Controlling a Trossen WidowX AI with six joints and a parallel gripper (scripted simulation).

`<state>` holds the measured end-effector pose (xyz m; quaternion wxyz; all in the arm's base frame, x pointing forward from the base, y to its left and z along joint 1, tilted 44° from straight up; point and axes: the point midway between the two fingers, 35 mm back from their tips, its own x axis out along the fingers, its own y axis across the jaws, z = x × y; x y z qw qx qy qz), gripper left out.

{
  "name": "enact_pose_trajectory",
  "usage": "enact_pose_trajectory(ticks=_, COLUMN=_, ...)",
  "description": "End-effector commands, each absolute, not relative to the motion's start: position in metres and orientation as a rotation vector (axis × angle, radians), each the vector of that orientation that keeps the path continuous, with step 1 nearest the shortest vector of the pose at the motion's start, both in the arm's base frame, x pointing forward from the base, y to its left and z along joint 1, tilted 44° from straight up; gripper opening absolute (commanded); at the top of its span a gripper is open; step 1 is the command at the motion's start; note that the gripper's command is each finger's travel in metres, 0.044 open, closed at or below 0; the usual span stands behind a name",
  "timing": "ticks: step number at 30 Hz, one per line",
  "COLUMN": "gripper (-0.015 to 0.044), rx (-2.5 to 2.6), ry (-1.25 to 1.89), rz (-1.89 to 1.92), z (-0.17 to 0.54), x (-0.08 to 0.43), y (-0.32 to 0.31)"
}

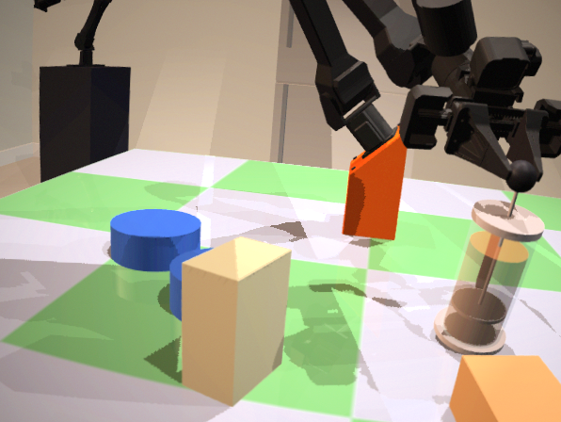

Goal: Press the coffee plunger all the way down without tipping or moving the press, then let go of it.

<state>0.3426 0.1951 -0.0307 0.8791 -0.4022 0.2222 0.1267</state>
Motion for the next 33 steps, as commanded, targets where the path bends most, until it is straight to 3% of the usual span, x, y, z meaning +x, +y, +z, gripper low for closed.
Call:
enact_pose_trajectory(ticks=1, gripper=0.012, rx=-0.866, ry=0.499, rz=0.248, z=-0.0404, x=0.3437, y=0.1854)
enact_pose_trajectory(ticks=33, gripper=0.012, rx=-0.865, ry=0.498, rz=0.247, z=-0.0414, x=0.3494, y=0.1902)
